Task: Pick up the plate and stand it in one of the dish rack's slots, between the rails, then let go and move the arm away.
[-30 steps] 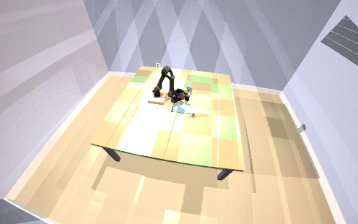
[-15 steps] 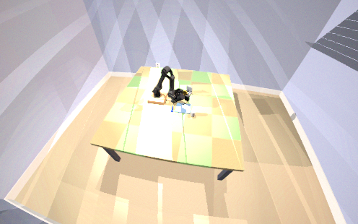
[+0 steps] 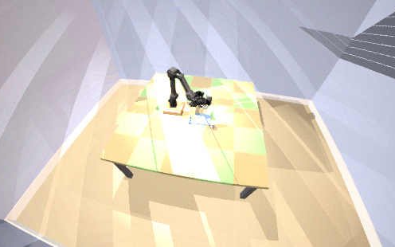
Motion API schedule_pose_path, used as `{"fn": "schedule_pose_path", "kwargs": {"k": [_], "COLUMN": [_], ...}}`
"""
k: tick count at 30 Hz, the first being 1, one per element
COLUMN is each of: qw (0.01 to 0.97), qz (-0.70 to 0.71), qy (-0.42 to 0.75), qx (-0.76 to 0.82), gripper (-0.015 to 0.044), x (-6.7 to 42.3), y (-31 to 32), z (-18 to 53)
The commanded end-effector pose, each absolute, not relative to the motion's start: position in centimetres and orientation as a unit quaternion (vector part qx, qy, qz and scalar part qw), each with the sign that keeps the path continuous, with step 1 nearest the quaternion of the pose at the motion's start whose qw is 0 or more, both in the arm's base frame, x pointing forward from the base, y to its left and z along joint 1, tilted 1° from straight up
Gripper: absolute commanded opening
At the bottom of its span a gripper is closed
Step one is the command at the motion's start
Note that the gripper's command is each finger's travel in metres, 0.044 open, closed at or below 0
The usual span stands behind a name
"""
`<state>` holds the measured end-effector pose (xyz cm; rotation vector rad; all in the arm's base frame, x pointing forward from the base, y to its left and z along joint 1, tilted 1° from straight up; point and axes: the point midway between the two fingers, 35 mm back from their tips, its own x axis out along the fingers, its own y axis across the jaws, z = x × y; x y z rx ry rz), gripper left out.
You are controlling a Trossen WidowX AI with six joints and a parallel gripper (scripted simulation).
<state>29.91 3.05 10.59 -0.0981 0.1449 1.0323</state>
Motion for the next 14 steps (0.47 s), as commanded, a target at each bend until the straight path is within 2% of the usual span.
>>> {"fn": "schedule_pose_path", "kwargs": {"k": [1,6,14], "qw": [0.864,0.866,0.882], "qz": [0.496,0.492,0.43], "qy": [0.065,0.075,0.192], "qx": [-0.049,-0.047,-0.023], "gripper": [0.04,0.04,0.04], "x": [29.7,29.9,31.5], "y": [3.1,2.9,1.0], "z": [14.0,14.0,14.3]}}
